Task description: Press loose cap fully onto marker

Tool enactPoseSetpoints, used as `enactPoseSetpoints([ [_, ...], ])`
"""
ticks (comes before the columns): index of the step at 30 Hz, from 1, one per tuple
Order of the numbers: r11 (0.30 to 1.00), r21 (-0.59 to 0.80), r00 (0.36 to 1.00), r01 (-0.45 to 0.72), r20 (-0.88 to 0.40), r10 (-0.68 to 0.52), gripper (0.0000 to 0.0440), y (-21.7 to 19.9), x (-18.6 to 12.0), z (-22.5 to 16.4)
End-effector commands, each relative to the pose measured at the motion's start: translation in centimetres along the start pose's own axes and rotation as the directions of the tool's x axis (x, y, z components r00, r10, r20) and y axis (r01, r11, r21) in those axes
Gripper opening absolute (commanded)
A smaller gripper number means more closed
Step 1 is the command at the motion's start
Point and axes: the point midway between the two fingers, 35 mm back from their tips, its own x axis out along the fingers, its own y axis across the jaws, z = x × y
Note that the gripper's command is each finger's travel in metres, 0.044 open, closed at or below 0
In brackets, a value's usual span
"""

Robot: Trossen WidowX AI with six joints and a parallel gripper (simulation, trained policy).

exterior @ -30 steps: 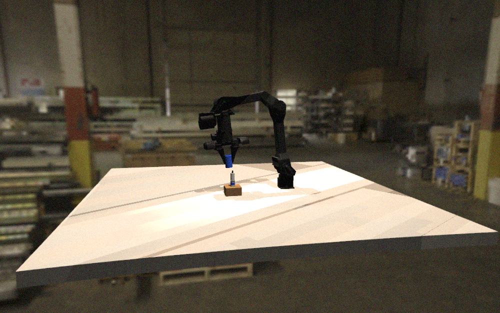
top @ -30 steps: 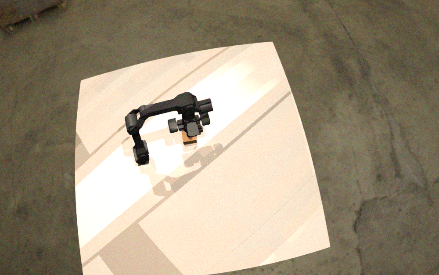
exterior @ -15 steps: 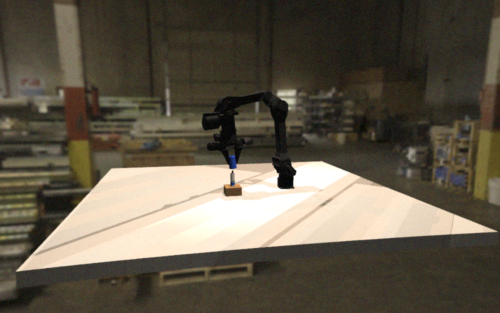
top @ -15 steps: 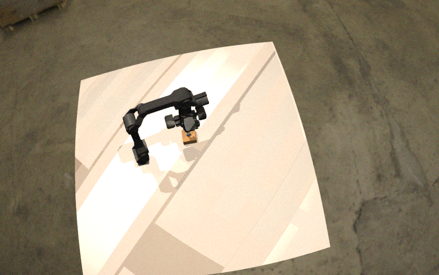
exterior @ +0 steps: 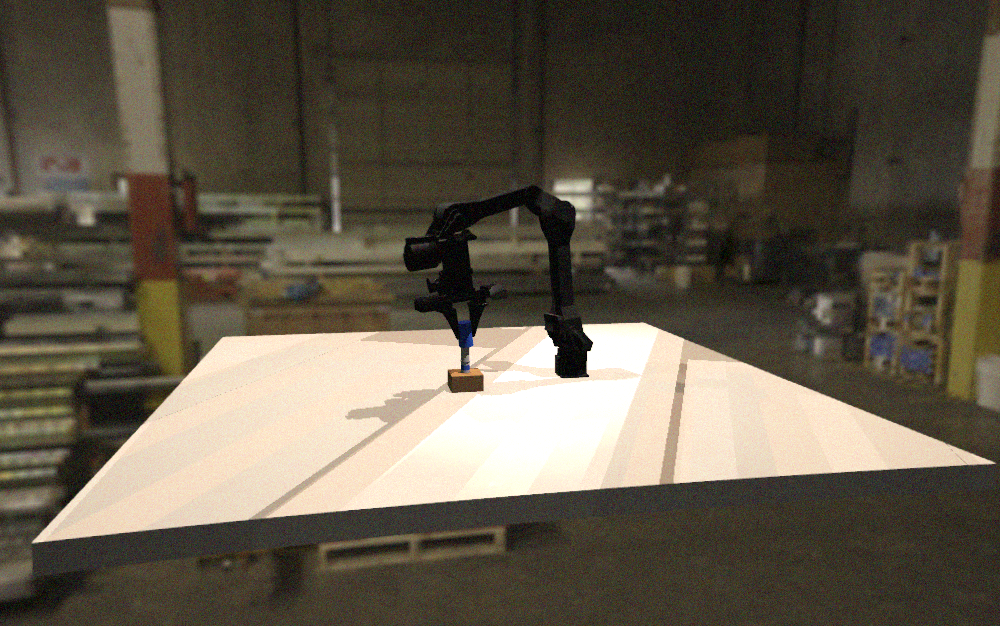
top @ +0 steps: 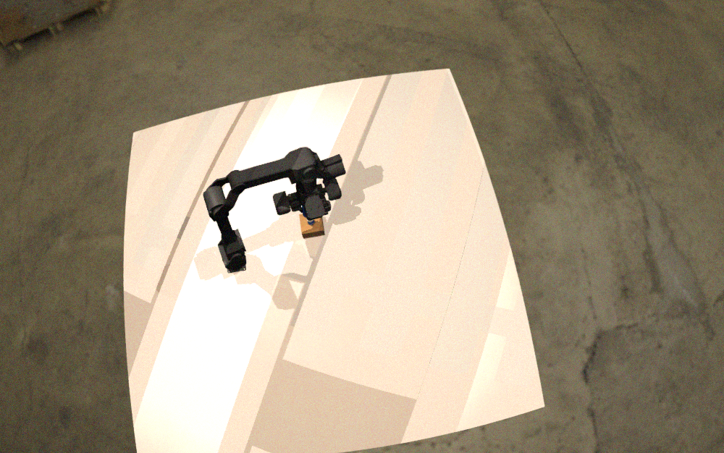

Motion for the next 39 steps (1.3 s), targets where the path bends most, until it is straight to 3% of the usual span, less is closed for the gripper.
enactPoseSetpoints([
  [1, 1.000, -0.014, 1.000, 0.026, -0.006, -0.026, 0.0000, -0.1, 1.4, 0.1],
  [19, 0.996, -0.080, 0.999, 0.041, -0.007, -0.042, 0.0003, 0.1, 5.2, 0.4],
  [21, 0.995, -0.084, 0.998, 0.057, -0.006, -0.058, 0.0034, -0.2, 5.5, 0.5],
  [39, 0.990, -0.137, 0.999, 0.035, 0.019, -0.033, 0.0056, 0.2, 6.3, 1.0],
])
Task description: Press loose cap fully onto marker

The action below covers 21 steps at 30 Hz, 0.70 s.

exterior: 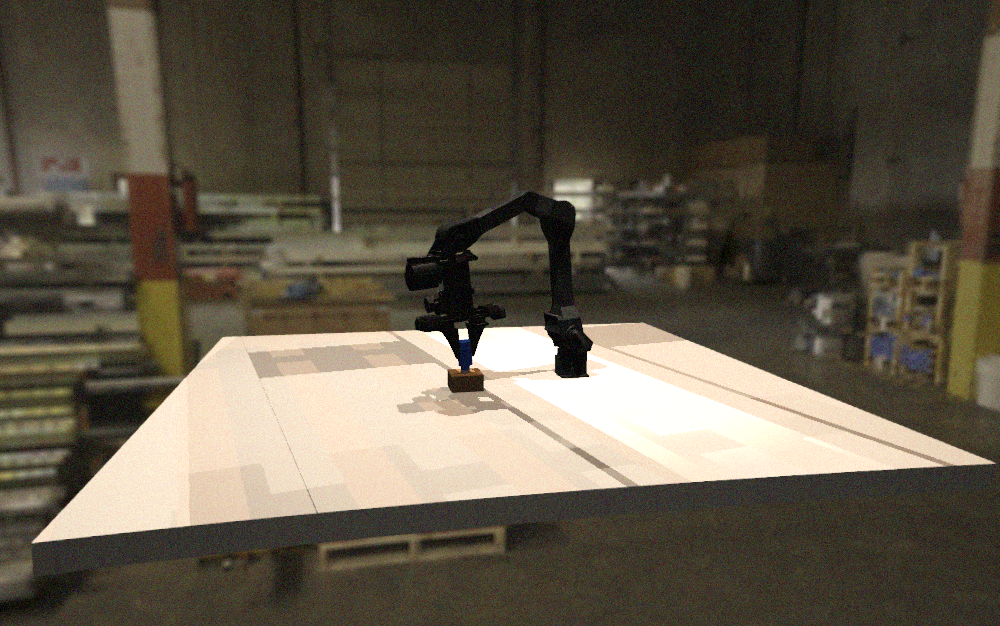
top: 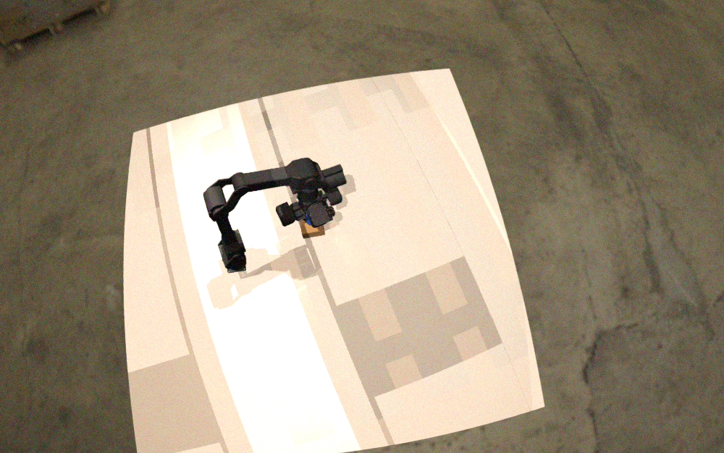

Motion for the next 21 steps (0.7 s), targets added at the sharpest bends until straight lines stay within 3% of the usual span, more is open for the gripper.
enactPoseSetpoints([
  [1, 0.999, -0.009, 0.999, 0.044, 0.024, -0.044, 0.0057, -0.30, 1.82, 0.62],
  [21, 0.998, -0.060, 0.999, 0.026, 0.047, -0.024, 0.0085, -0.03, 2.18, 1.13],
])
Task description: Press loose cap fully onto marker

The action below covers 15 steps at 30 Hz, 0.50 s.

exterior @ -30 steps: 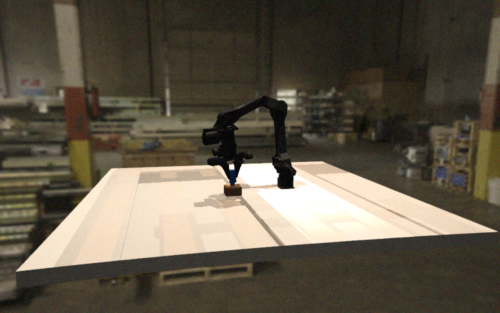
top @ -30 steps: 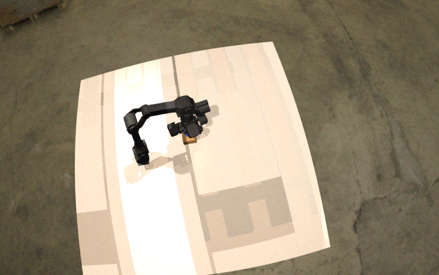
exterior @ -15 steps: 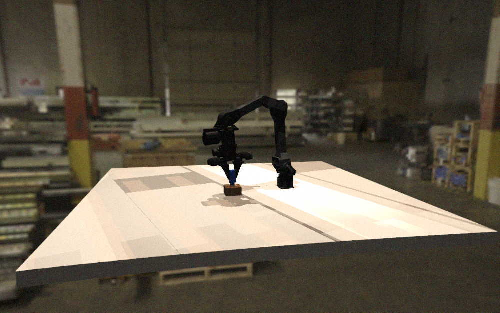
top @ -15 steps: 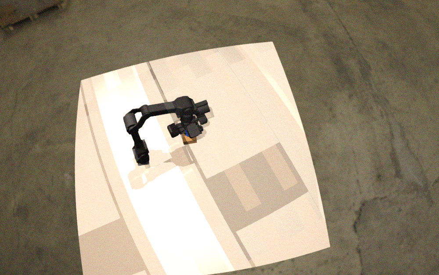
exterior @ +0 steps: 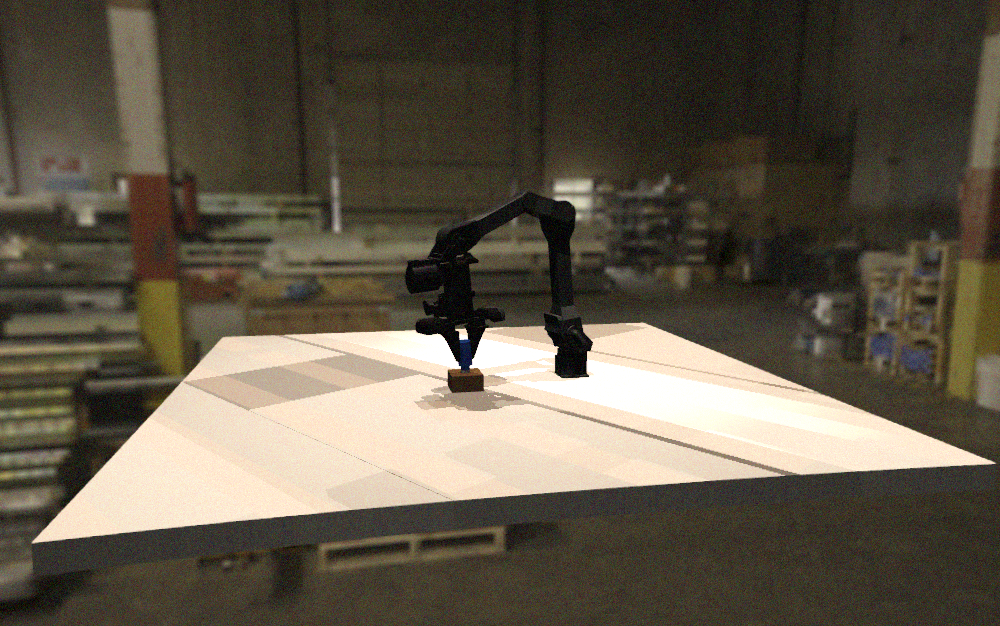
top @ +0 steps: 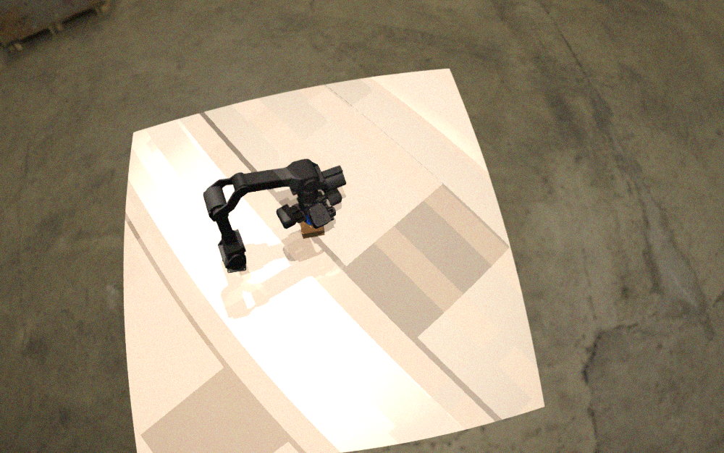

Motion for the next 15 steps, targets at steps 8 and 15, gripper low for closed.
enactPoseSetpoints([
  [8, 0.999, -0.031, 0.999, 0.020, 0.045, -0.018, 0.0098, 0.00, 1.74, 1.14],
  [15, 0.998, -0.058, 0.999, 0.009, 0.054, -0.006, 0.0109, 0.09, 1.80, 1.35],
])
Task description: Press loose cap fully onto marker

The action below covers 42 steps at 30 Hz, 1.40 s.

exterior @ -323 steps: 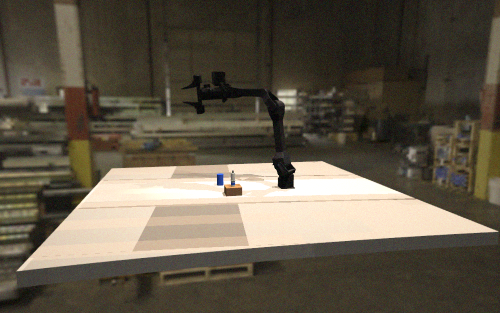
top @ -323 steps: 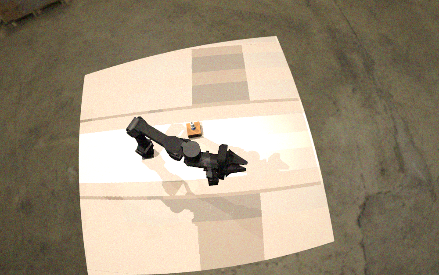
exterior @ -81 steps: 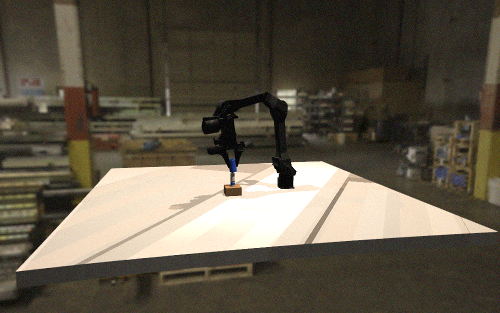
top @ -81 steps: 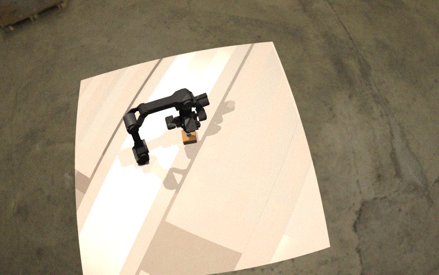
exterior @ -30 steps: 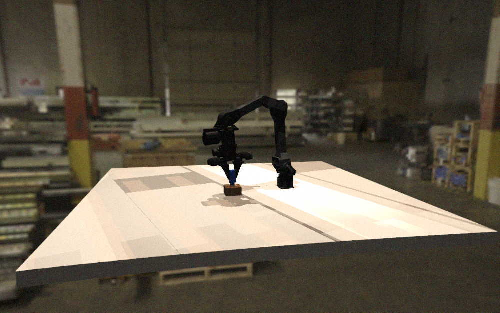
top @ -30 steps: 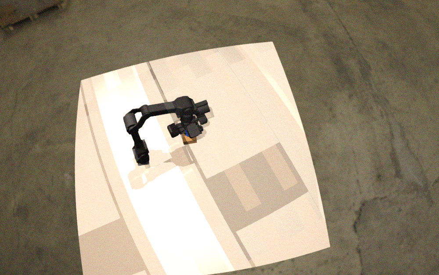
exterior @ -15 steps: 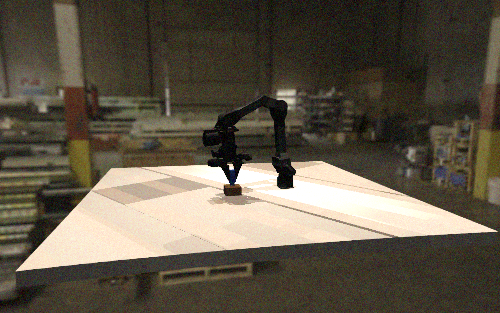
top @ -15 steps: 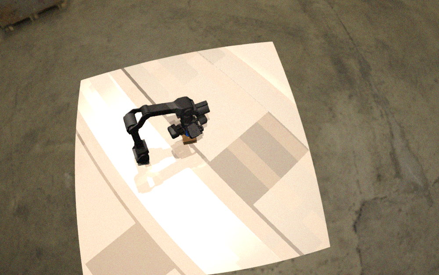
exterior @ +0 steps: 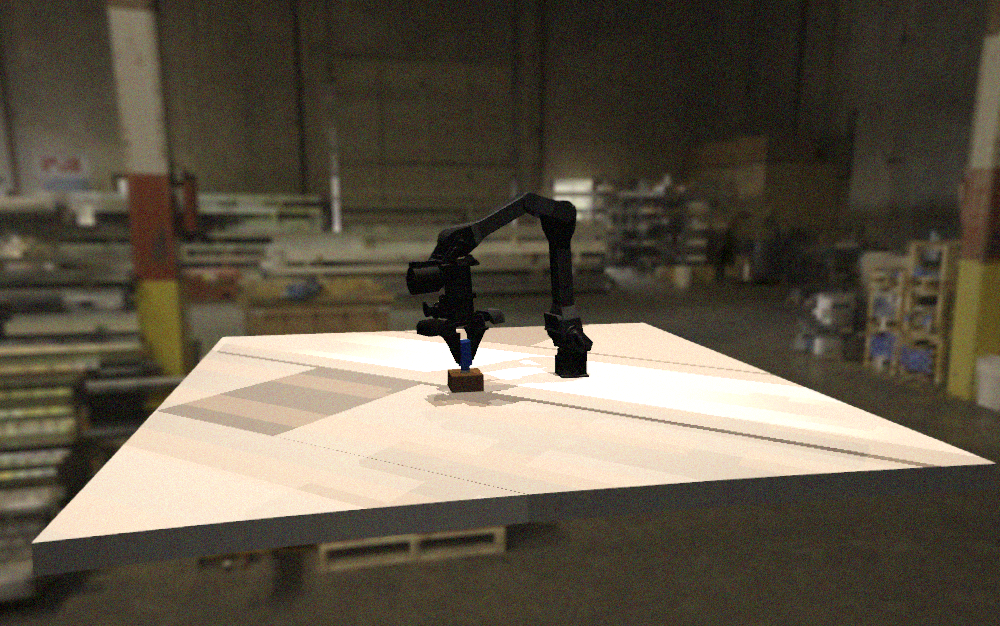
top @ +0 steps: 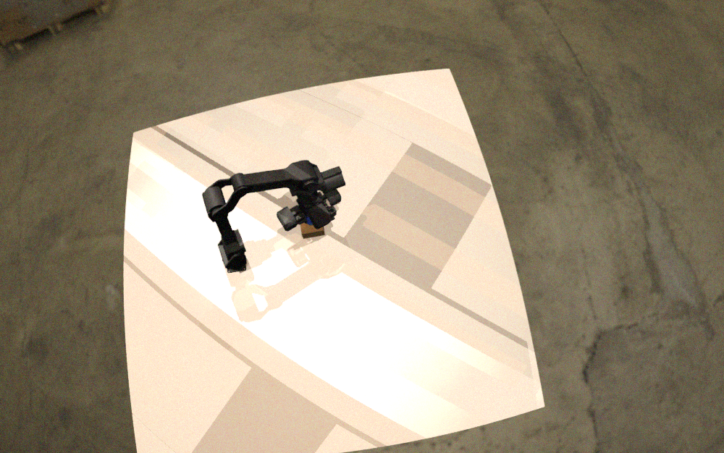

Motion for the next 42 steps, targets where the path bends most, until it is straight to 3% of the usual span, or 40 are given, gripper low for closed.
enactPoseSetpoints([
  [1, 1.000, -0.007, 0.999, 0.022, 0.042, -0.022, 0.0110, 0.0, 1.5, 1.2],
  [27, 0.994, -0.109, 0.998, -0.011, 0.060, 0.017, 0.0156, 0.1, 1.4, 1.7],
  [32, 0.993, -0.118, 0.999, -0.003, 0.044, 0.008, 0.0227, -0.6, 1.3, 1.3],
  [40, 0.990, -0.141, 0.998, -0.030, 0.044, 0.036, 0.0432, -1.2, 0.6, 1.0],
  [42, 0.988, -0.145, 0.997, -0.047, 0.046, 0.055, 0.0440, -1.1, 0.3, 1.0],
])
